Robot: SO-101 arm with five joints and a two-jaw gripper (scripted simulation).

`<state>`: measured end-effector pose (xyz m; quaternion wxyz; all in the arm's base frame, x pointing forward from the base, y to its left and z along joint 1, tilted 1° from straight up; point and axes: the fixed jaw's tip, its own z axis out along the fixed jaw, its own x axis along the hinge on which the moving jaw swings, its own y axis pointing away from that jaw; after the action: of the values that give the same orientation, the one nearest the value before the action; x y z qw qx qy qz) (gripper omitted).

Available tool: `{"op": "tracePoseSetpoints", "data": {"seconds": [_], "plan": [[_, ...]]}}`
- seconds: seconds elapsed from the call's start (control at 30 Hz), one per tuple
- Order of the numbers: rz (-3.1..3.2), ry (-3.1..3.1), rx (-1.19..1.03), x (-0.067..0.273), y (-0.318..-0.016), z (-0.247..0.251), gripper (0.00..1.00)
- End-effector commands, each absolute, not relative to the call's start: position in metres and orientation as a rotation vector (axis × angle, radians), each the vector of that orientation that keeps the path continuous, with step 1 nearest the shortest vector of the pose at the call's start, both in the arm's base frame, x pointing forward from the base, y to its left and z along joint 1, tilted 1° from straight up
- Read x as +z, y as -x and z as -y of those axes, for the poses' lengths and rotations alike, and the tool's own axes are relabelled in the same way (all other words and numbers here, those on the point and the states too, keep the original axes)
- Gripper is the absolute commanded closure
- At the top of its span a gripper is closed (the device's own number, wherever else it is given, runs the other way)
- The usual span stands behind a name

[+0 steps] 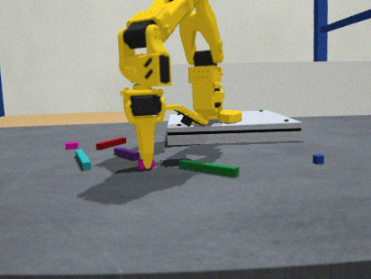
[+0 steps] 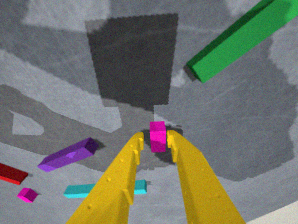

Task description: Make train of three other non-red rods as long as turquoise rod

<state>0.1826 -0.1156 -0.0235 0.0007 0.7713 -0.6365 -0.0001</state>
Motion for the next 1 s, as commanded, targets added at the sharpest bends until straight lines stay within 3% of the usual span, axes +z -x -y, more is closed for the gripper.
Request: {"op": "tracePoseSetpoints", "data": {"seconds": [0.0,0.97], "plan": [[1.978,-2.433,-0.054,-0.0295,-0.1773,0.1115,0.93],[1.978,-2.433,-0.054,-0.0295,-0.1773,0.1115,1.00]]}}
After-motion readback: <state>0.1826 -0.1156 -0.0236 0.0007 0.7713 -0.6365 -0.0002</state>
